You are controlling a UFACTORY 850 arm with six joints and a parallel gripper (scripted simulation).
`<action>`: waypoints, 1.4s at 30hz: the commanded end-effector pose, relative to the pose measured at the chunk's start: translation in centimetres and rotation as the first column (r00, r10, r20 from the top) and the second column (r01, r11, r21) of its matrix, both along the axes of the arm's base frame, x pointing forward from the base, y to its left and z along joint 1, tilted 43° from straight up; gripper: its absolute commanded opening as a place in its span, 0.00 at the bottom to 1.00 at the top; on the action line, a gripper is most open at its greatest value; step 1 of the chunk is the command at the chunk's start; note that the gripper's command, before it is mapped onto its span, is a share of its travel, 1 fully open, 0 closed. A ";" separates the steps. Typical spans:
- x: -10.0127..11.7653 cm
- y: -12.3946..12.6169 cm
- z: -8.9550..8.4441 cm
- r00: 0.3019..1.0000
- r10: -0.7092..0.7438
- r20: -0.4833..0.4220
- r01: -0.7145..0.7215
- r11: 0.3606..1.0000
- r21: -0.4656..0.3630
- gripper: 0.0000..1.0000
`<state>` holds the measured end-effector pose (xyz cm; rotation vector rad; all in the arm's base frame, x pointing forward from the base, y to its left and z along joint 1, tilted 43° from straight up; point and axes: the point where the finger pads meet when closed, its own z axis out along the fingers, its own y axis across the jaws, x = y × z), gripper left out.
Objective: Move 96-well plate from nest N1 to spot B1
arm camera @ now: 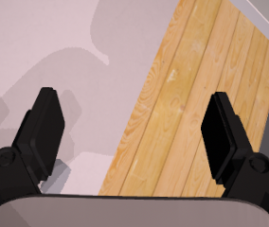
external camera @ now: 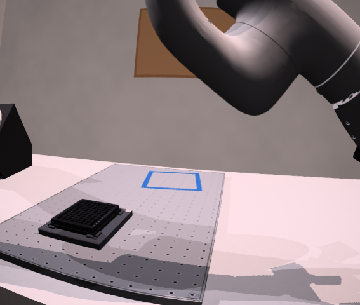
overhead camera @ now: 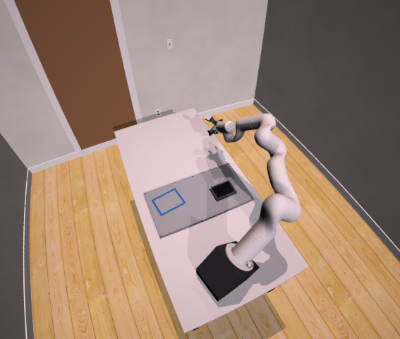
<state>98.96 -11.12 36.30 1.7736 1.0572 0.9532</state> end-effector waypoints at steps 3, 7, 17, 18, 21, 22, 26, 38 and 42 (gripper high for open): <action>0.0 0.1 0.2 1.000 0.001 0.002 -0.001 1.000 0.000 1.00; 0.0 0.1 0.2 1.000 0.001 0.002 -0.001 1.000 0.000 1.00; 0.0 0.1 0.2 1.000 0.001 0.002 -0.001 1.000 0.000 1.00; -0.3 0.2 -0.1 1.000 -0.016 0.005 0.016 0.999 0.029 1.00; -1.4 0.6 -1.1 0.998 -0.068 0.009 0.066 0.991 0.114 1.00; -1.8 0.7 -1.4 0.996 -0.085 0.009 0.083 0.986 0.142 1.00; -2.7 1.0 -2.3 0.989 -0.144 0.007 0.139 0.962 0.234 1.00; -6.1 1.6 -5.0 0.951 -0.309 -0.023 0.286 0.847 0.448 1.00; -7.2 1.8 -5.8 0.936 -0.351 -0.035 0.321 0.807 0.496 1.00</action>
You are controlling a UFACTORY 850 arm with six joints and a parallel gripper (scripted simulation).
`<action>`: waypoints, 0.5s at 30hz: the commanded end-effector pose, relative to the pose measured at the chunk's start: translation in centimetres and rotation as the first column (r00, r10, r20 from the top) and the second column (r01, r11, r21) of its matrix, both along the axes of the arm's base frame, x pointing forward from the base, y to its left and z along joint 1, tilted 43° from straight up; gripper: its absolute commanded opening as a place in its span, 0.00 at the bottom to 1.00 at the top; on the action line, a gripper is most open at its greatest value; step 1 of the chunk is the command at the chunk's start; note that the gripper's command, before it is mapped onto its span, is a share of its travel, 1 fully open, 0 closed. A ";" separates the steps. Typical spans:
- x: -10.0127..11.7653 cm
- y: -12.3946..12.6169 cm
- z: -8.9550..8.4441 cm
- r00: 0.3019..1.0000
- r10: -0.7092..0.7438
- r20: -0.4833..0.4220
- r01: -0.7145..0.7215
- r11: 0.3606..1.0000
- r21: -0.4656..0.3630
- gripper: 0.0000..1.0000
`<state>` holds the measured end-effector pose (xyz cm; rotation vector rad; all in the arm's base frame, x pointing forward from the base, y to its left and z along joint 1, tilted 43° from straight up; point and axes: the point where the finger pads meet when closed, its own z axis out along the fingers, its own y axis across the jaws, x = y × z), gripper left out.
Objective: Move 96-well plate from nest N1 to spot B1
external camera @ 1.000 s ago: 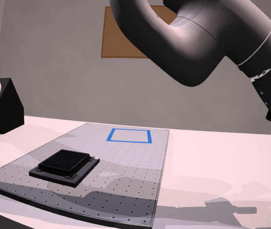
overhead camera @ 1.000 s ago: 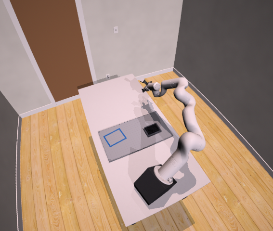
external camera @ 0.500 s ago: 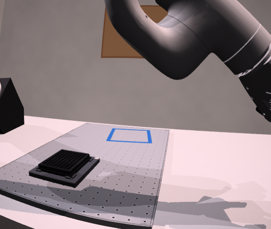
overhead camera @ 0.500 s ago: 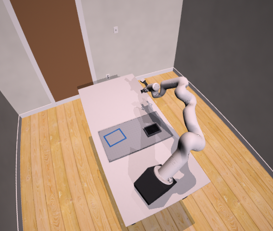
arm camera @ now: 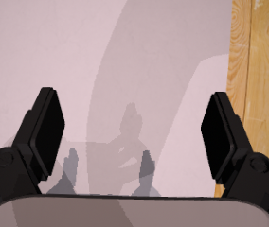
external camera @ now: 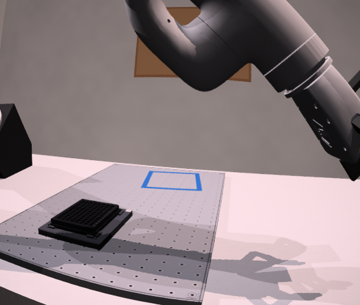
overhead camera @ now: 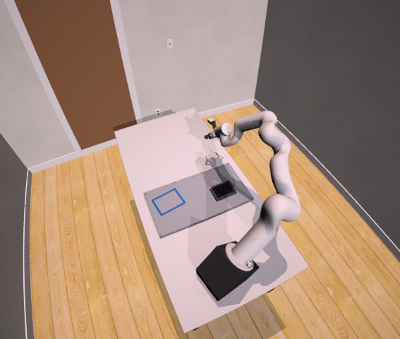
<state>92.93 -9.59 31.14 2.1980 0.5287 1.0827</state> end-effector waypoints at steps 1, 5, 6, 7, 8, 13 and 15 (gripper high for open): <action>-1.6 0.3 -0.9 0.997 -0.069 0.016 0.067 0.994 0.086 1.00; -2.9 0.5 -1.8 0.992 -0.126 0.017 0.122 0.981 0.148 1.00; -3.3 0.5 -2.1 0.989 -0.149 0.017 0.144 0.974 0.172 1.00; -3.8 0.6 -2.3 0.985 -0.172 0.016 0.166 0.966 0.196 1.00; -3.8 0.6 -2.3 0.985 -0.172 0.016 0.166 0.966 0.196 1.00; -5.5 0.7 -3.4 0.967 -0.255 0.010 0.243 0.930 0.275 1.00; -6.3 0.8 -3.8 0.964 -0.267 0.008 0.253 0.924 0.286 1.00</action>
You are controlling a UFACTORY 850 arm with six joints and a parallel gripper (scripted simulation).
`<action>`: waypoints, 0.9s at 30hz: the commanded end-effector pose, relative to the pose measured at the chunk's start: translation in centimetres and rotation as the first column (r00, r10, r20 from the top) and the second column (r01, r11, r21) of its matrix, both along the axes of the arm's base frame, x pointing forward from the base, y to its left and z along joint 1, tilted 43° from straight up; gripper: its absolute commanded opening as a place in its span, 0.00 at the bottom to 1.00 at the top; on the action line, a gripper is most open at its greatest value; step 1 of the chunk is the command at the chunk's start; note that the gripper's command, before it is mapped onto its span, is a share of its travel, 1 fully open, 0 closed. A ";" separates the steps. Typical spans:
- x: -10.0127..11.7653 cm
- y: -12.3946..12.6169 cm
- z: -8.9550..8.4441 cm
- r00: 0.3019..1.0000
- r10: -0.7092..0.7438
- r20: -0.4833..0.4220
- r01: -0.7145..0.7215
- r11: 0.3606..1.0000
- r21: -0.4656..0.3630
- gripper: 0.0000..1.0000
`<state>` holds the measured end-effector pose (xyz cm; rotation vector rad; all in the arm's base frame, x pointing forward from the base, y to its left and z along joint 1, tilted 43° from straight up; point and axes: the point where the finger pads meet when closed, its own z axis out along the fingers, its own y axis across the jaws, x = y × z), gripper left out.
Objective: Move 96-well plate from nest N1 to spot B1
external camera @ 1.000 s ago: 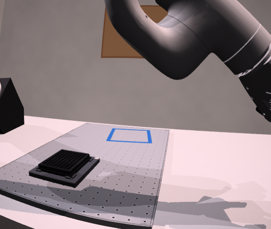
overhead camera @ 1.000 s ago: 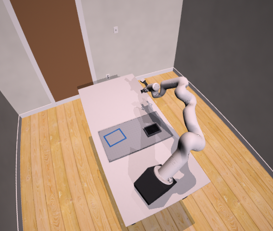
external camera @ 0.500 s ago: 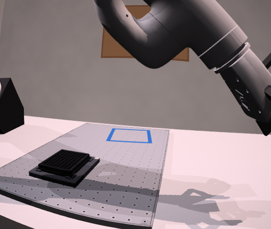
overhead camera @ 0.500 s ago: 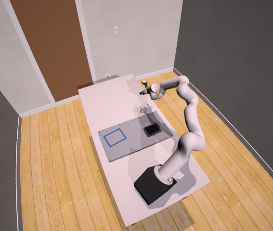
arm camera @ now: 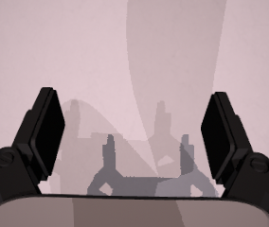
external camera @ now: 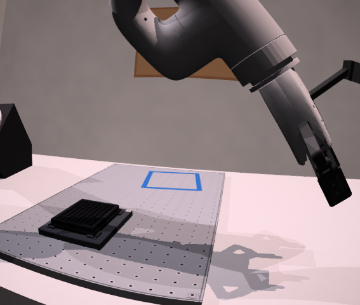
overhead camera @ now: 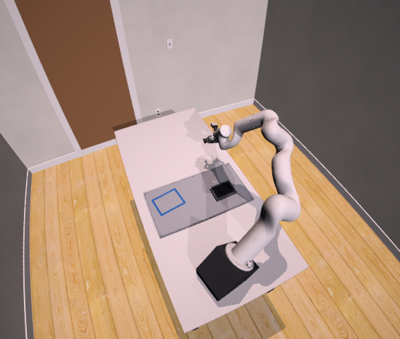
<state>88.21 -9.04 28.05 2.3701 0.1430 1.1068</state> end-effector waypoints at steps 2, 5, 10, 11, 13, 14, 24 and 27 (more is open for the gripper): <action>-2.0 0.3 -1.0 0.997 -0.073 0.015 0.072 0.995 0.071 1.00; -3.3 0.3 -1.7 0.991 -0.135 0.018 0.131 0.983 0.125 1.00; -4.5 0.4 -2.4 0.982 -0.187 0.019 0.181 0.969 0.167 1.00; -4.5 0.4 -2.4 0.982 -0.187 0.019 0.181 0.969 0.167 1.00; -5.4 0.4 -2.8 0.975 -0.223 0.018 0.216 0.957 0.196 1.00; -5.8 0.5 -3.0 0.975 -0.223 0.018 0.216 0.957 0.196 1.00; -9.9 0.6 -4.9 0.916 -0.400 0.004 0.378 0.868 0.321 1.00; -10.5 0.6 -5.2 0.916 -0.400 0.004 0.378 0.868 0.321 1.00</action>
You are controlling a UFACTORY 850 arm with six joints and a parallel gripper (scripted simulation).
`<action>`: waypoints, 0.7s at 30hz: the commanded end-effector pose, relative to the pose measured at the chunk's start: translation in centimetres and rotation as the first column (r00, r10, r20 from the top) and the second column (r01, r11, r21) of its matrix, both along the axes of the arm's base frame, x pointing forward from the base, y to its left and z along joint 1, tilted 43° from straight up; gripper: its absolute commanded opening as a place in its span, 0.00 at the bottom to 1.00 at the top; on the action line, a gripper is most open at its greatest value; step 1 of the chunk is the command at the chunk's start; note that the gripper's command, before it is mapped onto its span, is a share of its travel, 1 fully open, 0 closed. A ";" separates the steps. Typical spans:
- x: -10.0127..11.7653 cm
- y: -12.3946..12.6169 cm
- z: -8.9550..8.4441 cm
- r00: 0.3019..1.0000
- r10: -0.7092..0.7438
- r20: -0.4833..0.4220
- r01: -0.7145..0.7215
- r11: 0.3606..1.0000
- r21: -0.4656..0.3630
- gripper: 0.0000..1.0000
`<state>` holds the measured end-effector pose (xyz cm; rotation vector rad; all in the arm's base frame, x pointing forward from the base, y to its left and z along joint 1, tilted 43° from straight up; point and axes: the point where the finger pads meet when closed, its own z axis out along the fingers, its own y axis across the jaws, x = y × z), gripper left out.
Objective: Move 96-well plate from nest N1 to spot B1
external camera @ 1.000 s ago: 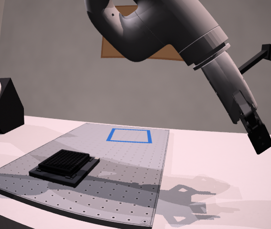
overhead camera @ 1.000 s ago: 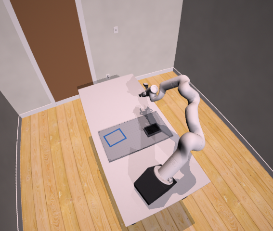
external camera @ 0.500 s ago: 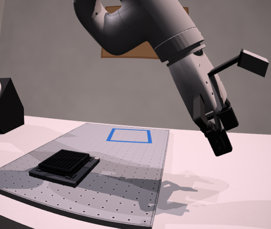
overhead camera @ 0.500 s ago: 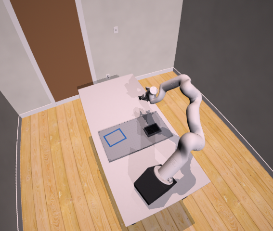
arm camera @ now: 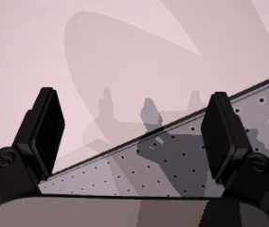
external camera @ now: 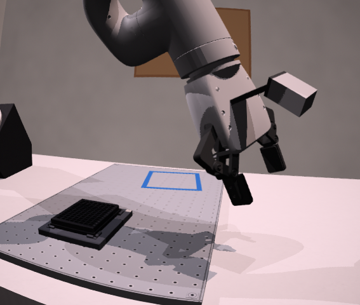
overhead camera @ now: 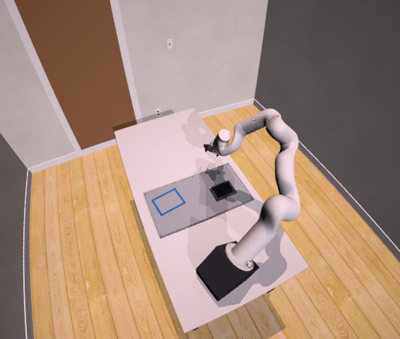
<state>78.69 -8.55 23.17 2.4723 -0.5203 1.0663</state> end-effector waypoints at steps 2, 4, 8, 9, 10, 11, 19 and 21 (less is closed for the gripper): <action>-1.4 0.1 -0.5 0.999 -0.050 0.013 0.049 0.998 0.032 1.00; -2.4 0.1 -0.8 0.994 -0.107 0.019 0.106 0.992 0.066 1.00; -3.5 0.1 -1.3 0.993 -0.117 0.020 0.116 0.991 0.072 1.00; -3.9 0.1 -1.4 0.989 -0.147 0.023 0.144 0.986 0.087 1.00; -4.4 0.1 -1.6 0.984 -0.176 0.025 0.173 0.980 0.103 1.00; -4.9 0.1 -1.8 0.978 -0.205 0.026 0.201 0.972 0.119 1.00; -7.0 0.1 -2.5 0.961 -0.274 0.030 0.267 0.952 0.152 1.00; -8.0 0.1 -2.9 0.950 -0.312 0.031 0.303 0.938 0.170 1.00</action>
